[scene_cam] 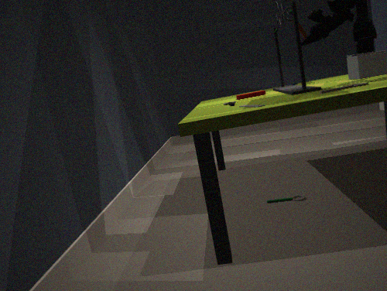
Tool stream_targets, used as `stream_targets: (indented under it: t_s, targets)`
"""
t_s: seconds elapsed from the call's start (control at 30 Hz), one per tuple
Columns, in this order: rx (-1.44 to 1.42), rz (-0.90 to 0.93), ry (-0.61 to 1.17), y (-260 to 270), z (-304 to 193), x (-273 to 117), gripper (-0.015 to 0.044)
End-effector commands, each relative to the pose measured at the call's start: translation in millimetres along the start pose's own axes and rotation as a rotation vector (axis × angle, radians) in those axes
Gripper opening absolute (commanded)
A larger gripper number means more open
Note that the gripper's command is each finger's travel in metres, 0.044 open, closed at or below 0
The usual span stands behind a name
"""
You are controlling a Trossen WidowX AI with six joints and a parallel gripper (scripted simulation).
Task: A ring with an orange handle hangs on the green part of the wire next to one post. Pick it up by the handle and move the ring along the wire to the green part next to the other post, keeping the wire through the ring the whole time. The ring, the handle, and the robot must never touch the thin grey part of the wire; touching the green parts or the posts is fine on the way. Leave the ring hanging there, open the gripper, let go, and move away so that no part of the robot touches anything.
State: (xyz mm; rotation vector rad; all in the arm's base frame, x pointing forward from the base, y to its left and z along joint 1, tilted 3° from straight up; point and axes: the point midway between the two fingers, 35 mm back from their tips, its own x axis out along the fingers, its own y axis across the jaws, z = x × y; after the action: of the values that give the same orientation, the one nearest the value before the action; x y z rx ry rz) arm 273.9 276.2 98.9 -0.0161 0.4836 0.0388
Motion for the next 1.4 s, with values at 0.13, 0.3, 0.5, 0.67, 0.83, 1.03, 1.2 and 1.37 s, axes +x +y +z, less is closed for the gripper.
stream_targets:
  t_s: [0.13,0.3,0.5,0.67,0.83,1.03,1.2,1.37]
  targets:
    - [0.009,0.0,-0.008,10.2,3.2,-1.9,-0.015]
    - [0.009,0.0,-0.009,15.2,3.3,-2.6,-0.015]
    - [0.01,0.0,-0.009,21.1,3.4,-3.4,-0.015]
    - [0.01,0.0,-0.01,26.0,3.4,-4.0,-0.015]
    - [0.01,0.0,-0.009,26.4,0.2,-2.4,-0.015]
    - [0.01,0.0,-0.009,27.2,-8.4,1.7,-0.015]
    - [0.01,0.0,-0.009,27.4,-12.1,3.4,-0.015]
    - [0.01,0.0,-0.009,27.4,-12.1,3.4,-0.015]
